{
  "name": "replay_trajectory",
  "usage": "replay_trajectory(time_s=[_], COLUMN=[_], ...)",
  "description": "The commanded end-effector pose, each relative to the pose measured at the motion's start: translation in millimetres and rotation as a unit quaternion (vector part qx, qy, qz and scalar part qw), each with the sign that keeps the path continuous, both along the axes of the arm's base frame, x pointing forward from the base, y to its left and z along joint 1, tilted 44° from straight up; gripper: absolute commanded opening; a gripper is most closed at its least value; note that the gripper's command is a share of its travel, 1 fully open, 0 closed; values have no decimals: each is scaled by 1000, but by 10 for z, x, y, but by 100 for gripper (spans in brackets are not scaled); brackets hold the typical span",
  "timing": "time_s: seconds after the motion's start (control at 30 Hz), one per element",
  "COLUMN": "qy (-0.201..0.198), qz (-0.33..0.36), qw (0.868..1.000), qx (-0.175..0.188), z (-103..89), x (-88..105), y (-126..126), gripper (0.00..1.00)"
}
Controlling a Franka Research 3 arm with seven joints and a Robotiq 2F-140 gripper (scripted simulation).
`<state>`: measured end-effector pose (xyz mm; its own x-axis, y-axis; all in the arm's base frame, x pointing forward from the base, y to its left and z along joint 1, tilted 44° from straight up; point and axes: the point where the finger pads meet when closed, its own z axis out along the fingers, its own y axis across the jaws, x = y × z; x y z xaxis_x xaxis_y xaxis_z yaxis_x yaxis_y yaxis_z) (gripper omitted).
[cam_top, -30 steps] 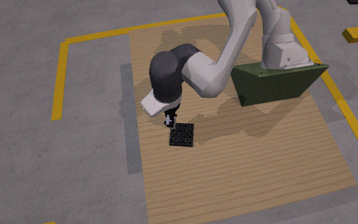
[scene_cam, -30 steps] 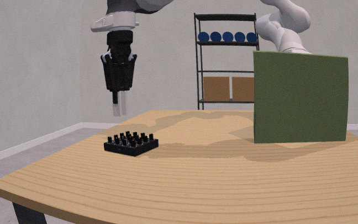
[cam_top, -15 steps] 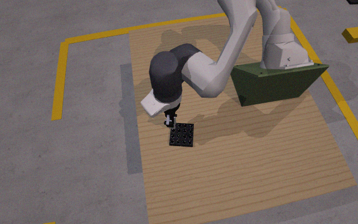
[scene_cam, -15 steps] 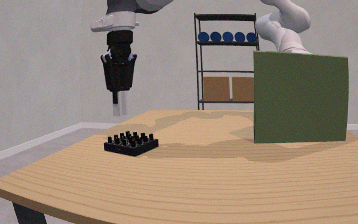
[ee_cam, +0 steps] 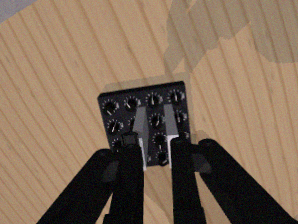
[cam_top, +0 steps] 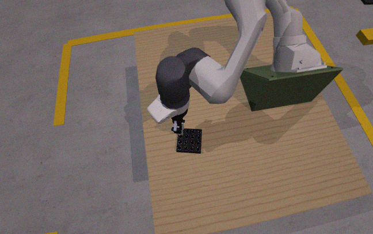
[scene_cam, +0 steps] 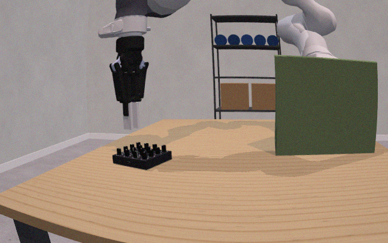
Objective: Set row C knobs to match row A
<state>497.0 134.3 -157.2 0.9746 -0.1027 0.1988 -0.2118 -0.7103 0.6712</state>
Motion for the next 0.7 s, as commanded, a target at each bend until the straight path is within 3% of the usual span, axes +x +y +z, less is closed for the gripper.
replay_trajectory(time_s=[0.0, 0.67], qy=[0, 0], qz=[3, 3], qw=[1000, 1000], qx=[2, 2], z=[-41, -208], x=[16, 37], y=[-20, -174], gripper=[12, 12])
